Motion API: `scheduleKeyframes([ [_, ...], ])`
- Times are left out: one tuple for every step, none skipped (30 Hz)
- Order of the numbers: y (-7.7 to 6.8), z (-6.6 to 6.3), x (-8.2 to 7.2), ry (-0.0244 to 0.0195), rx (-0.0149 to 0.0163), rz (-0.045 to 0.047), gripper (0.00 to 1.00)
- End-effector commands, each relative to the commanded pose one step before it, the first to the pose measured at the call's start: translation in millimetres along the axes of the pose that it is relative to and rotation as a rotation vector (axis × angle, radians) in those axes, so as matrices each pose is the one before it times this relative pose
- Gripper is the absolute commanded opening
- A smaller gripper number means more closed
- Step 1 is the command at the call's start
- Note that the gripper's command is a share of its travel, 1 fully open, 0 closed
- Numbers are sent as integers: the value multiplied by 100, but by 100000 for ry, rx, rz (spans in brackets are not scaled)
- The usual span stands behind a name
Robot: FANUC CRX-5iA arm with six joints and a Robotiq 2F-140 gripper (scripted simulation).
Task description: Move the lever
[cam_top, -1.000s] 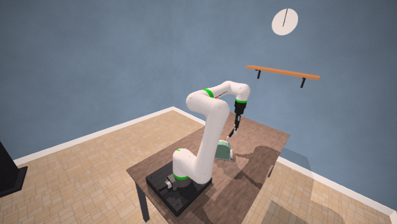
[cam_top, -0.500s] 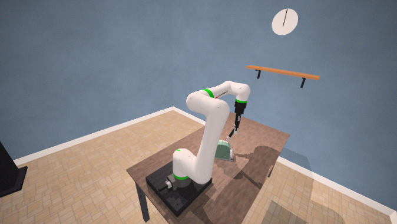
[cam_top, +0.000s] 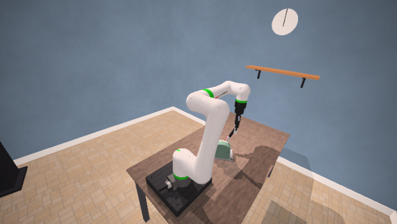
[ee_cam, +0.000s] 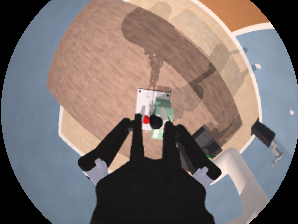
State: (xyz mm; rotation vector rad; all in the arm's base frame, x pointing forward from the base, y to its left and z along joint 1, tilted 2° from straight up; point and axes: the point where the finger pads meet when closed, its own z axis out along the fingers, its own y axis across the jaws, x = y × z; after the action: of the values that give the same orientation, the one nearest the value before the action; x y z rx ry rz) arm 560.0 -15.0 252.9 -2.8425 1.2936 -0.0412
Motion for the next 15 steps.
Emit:
scheduleKeyframes([
  [-31, 55, -42, -110, -15, -28, 0],
  [0, 0, 0, 0, 0, 0, 0],
  [0, 0, 0, 0, 0, 0, 0],
  [0, 0, 0, 0, 0, 0, 0],
  [0, 0, 0, 0, 0, 0, 0],
  [0, 0, 0, 0, 0, 0, 0],
  [0, 0, 0, 0, 0, 0, 0],
  [0, 0, 0, 0, 0, 0, 0],
  [0, 0, 0, 0, 0, 0, 0],
  [0, 53, 119, 0, 0, 0, 0],
  [0, 0, 0, 0, 0, 0, 0],
  [0, 0, 0, 0, 0, 0, 0],
  [1, 53, 119, 0, 0, 0, 0],
  [0, 0, 0, 0, 0, 0, 0],
  [0, 0, 0, 0, 0, 0, 0],
])
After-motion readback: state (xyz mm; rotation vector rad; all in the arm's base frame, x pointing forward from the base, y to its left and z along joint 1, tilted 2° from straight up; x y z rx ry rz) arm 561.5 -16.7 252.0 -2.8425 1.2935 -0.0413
